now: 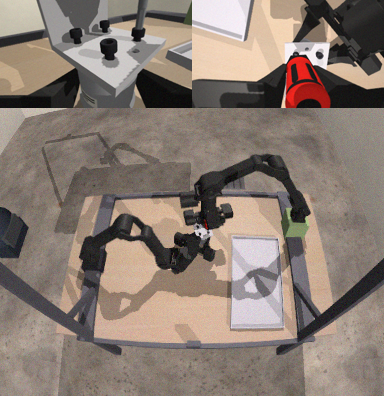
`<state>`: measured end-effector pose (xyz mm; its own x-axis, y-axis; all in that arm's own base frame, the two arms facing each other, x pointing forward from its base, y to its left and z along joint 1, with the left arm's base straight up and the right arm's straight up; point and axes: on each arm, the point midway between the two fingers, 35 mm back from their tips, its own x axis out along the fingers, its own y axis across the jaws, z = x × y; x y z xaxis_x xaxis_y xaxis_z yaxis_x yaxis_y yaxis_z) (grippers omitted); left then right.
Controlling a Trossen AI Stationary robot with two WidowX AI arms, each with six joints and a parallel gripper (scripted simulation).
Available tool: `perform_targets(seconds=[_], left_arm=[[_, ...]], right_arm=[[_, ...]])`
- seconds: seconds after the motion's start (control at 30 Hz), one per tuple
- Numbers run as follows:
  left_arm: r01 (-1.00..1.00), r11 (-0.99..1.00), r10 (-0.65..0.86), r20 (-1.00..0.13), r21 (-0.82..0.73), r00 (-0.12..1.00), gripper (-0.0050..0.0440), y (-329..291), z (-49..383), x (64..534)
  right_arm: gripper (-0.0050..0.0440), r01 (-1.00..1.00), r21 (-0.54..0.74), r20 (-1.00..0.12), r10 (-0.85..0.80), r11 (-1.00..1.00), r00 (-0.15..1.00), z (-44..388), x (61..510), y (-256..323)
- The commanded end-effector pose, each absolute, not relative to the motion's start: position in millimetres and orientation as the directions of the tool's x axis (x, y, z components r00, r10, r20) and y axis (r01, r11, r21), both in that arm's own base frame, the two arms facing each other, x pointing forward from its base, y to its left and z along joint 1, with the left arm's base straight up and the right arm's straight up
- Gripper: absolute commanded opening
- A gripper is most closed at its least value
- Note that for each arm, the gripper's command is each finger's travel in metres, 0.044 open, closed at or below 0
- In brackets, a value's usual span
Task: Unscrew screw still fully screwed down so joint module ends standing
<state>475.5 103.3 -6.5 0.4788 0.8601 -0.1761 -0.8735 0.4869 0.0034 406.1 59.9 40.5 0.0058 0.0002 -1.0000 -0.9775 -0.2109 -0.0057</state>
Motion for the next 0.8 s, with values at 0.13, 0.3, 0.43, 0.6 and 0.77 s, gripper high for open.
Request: perform_targets(seconds=[0.13, 0.3, 0.43, 0.6, 0.77], left_arm=[[-0.875, 0.484, 0.861, -0.163, -0.022, 0.481, 0.0245, 104.9, 4.2, 479.8], [-0.875, 0.484, 0.861, -0.163, -0.022, 0.481, 0.0245, 104.9, 4.2, 479.8], [-0.875, 0.484, 0.861, -0.163, -0.022, 0.481, 0.0245, 104.9, 4.2, 479.8], [-0.875, 0.484, 0.861, -0.163, -0.022, 0.481, 0.0245, 104.9, 4.2, 479.8], [-0.875, 0.484, 0.861, -0.163, -0.022, 0.481, 0.0245, 104.9, 4.2, 479.8]], right_arm=[[0.013, -0.866, -0.016, -1.0, 0.003, -0.499, 0.017, 45.4, 408.1, 59.4], [0.013, -0.798, -0.016, -1.0, 0.003, -0.602, 0.017, 45.3, 408.2, 59.4], [0.013, -0.794, -0.016, -1.0, 0.003, -0.608, 0.018, 45.4, 408.3, 59.3], [0.013, -0.769, -0.015, -1.0, 0.003, -0.639, 0.018, 45.4, 408.4, 59.3], [0.013, -0.743, -0.015, -1.0, 0.003, -0.669, 0.018, 45.4, 408.4, 59.3]])
